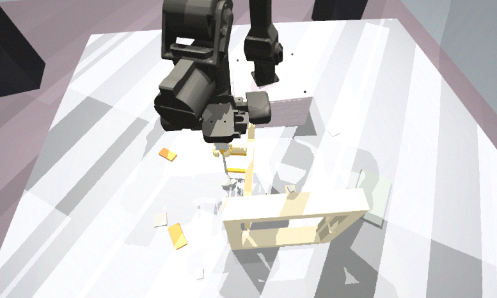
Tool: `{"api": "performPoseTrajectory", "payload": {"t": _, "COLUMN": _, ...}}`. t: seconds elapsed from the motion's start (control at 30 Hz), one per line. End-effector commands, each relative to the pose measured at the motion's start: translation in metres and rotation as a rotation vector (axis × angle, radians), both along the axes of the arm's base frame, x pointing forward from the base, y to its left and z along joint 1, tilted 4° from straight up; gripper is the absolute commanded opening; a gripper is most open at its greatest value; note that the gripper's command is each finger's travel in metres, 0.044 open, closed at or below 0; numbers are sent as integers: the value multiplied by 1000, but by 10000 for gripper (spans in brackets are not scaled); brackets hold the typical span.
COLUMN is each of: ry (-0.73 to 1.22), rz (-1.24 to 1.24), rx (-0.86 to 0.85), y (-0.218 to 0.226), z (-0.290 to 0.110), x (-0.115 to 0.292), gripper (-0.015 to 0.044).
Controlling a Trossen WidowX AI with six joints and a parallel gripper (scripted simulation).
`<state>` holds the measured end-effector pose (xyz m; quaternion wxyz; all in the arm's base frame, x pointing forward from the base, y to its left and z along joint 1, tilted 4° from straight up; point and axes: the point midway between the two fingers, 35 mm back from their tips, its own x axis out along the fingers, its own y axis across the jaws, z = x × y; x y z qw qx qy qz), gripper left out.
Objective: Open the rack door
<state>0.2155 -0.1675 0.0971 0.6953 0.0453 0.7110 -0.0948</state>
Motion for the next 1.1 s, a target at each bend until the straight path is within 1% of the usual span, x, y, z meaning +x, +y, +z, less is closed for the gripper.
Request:
{"api": "performPoseTrajectory", "payload": {"t": 0.0, "ry": 7, "rz": 70, "rx": 1, "y": -7, "z": 0, "x": 1, "gripper": 20}}
{"api": "performPoseTrajectory", "payload": {"t": 0.2, "ry": 12, "rz": 143, "rx": 2, "y": -19, "z": 1, "x": 1, "gripper": 20}}
{"api": "performPoseTrajectory", "payload": {"t": 0.63, "ry": 12, "rz": 145, "rx": 2, "y": -19, "z": 1, "x": 1, "gripper": 20}}
{"api": "performPoseTrajectory", "payload": {"t": 0.97, "ry": 12, "rz": 145, "rx": 2, "y": -19, "z": 1, "x": 1, "gripper": 282}}
{"api": "performPoseTrajectory", "payload": {"t": 1.0, "ry": 12, "rz": 145, "rx": 2, "y": -19, "z": 1, "x": 1, "gripper": 292}}
{"api": "performPoseTrajectory", "payload": {"t": 1.07, "ry": 12, "rz": 145, "rx": 3, "y": -19, "z": 2, "x": 1, "gripper": 292}}
